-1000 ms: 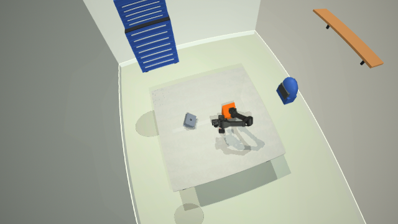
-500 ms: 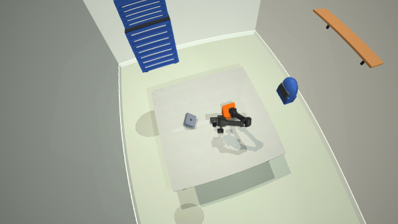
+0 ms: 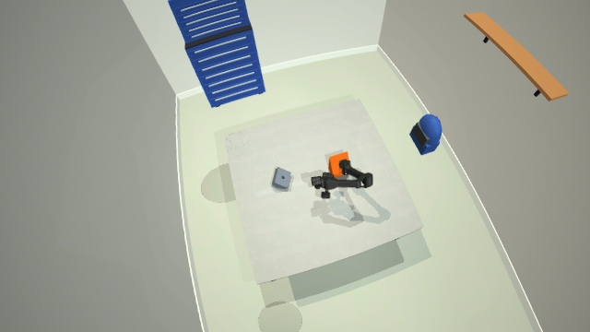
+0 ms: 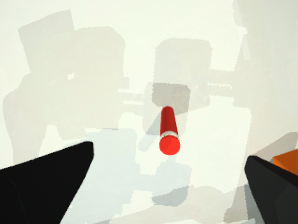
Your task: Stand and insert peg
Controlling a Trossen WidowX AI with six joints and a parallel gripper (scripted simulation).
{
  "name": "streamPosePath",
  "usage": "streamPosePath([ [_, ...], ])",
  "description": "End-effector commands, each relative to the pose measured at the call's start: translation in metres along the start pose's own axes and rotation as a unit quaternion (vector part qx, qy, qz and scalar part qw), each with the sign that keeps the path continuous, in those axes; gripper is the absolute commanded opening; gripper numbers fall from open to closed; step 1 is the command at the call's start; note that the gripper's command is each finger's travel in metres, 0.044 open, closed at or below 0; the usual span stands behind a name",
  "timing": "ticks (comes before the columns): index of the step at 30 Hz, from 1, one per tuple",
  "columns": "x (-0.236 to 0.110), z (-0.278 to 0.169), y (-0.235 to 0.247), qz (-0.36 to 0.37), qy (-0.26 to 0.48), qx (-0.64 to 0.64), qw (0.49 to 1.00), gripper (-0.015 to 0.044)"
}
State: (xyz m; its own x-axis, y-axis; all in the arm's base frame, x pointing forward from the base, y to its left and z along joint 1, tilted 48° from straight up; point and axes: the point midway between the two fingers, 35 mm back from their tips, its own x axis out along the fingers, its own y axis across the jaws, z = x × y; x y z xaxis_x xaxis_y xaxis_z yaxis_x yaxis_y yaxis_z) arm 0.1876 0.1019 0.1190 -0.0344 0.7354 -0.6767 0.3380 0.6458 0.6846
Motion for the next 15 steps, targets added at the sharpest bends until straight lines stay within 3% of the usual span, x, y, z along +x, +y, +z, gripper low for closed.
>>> streamPosePath([
  [1,0.008,-0.001,-0.001,0.0,0.003,0.005,1.0,0.044],
  [15,0.031,0.0,-0.001,-0.001,0.002,0.005,1.0,0.044],
])
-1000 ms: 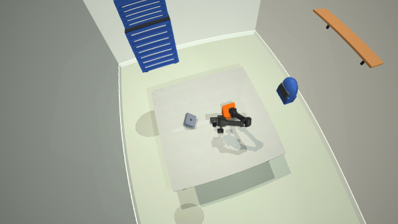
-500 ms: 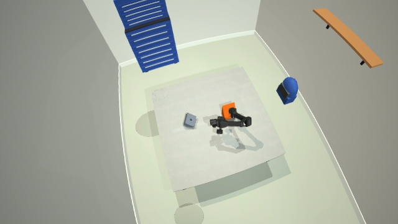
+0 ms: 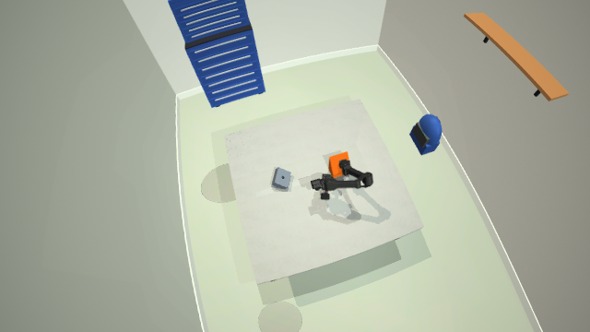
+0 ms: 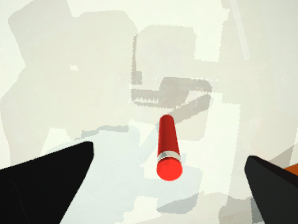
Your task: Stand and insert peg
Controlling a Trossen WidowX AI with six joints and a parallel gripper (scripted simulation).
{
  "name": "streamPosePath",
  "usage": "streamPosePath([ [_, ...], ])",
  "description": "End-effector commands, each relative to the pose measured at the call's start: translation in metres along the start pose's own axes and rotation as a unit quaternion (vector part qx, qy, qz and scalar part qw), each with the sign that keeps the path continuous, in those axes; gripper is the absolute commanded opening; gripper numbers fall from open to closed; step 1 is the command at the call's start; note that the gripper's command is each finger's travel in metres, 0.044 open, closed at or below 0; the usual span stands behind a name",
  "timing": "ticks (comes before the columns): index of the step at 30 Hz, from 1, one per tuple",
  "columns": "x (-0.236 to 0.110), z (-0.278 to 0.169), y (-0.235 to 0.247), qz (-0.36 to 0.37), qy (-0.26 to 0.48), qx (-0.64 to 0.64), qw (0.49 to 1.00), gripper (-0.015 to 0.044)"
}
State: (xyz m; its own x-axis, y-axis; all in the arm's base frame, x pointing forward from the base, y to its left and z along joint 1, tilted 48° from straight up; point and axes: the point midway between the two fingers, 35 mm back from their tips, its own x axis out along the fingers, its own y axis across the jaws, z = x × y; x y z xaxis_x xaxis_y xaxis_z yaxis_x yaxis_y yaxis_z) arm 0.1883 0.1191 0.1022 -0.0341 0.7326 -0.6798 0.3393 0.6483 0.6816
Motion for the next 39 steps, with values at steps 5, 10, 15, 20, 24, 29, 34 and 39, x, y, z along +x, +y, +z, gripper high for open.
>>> streamPosePath([
  [5,0.015,-0.002,-0.001,0.001,0.003,0.004,1.0,0.044],
  [10,0.023,-0.003,-0.001,0.002,0.004,0.004,1.0,0.044],
  [15,0.031,-0.004,0.0,0.004,0.004,0.004,1.0,0.044],
  [20,0.036,-0.005,0.0,0.005,0.005,0.004,1.0,0.044],
  [24,0.033,-0.003,0.001,0.004,0.002,0.0,1.0,0.0387],
  [29,0.033,-0.003,0.001,0.004,0.002,0.0,1.0,0.0256],
  [34,0.033,-0.003,0.001,0.004,0.002,0.0,1.0,0.0125],
  [39,0.033,-0.003,0.001,0.004,0.002,0.0,1.0,0.0033],
])
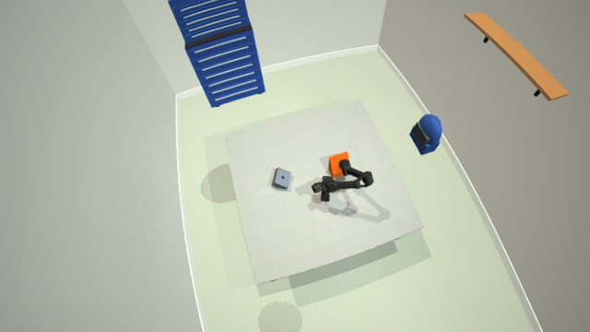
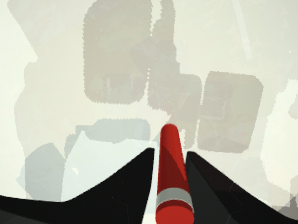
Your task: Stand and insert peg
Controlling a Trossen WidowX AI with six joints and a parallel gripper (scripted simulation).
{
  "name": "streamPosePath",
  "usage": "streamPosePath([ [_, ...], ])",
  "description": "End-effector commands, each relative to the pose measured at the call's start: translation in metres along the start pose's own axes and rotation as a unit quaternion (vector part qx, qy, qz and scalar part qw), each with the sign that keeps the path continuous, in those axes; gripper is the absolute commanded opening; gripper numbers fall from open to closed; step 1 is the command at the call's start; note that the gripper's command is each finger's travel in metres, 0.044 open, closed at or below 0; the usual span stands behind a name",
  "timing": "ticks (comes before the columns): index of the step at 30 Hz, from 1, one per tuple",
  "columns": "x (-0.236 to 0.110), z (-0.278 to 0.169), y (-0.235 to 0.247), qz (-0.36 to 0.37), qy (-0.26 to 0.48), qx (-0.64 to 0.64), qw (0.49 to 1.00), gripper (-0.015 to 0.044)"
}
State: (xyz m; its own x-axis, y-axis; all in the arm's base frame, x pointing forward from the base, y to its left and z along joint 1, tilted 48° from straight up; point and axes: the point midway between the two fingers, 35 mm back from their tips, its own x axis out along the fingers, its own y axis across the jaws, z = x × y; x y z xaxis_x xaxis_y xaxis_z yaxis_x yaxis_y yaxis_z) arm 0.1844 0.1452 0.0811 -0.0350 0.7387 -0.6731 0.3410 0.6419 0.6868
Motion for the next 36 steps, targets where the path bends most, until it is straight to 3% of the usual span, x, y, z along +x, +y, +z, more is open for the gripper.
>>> streamPosePath([
  [1,0.0,0.0,0.0,0.0,0.0,-0.001,1.0,0.0026],
  [10,-0.005,0.001,0.0,-0.001,0.0,-0.001,1.0,0.0],
  [36,-0.079,0.006,-0.005,-0.001,0.003,0.004,1.0,0.0],
])
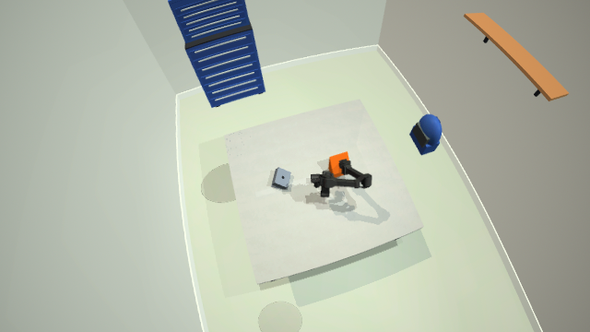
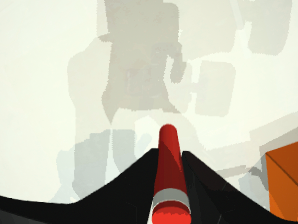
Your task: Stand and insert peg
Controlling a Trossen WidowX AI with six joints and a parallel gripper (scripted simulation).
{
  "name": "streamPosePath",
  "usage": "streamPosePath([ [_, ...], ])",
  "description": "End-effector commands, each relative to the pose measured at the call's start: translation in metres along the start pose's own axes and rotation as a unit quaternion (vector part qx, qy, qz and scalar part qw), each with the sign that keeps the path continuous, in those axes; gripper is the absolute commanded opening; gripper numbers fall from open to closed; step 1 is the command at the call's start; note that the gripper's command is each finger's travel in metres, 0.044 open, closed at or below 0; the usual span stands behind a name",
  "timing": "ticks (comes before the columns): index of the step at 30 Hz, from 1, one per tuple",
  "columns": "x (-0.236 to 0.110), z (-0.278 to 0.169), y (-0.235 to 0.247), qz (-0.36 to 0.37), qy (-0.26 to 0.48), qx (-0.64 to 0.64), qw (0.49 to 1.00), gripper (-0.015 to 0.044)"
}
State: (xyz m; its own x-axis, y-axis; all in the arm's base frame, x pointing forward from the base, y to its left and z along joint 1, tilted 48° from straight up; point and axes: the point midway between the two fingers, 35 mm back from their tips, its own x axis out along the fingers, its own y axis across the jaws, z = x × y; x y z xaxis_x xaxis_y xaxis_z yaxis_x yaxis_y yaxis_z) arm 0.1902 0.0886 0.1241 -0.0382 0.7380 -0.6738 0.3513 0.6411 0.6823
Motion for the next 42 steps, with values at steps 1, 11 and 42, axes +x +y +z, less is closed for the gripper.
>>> streamPosePath([
  [1,-0.008,0.001,0.0,0.0,0.001,-0.001,1.0,0.0],
  [11,-0.01,0.02,-0.003,-0.001,-0.02,0.02,1.0,0.0],
  [42,-0.021,0.091,-0.019,0.003,-0.102,0.104,0.989,0.0],
])
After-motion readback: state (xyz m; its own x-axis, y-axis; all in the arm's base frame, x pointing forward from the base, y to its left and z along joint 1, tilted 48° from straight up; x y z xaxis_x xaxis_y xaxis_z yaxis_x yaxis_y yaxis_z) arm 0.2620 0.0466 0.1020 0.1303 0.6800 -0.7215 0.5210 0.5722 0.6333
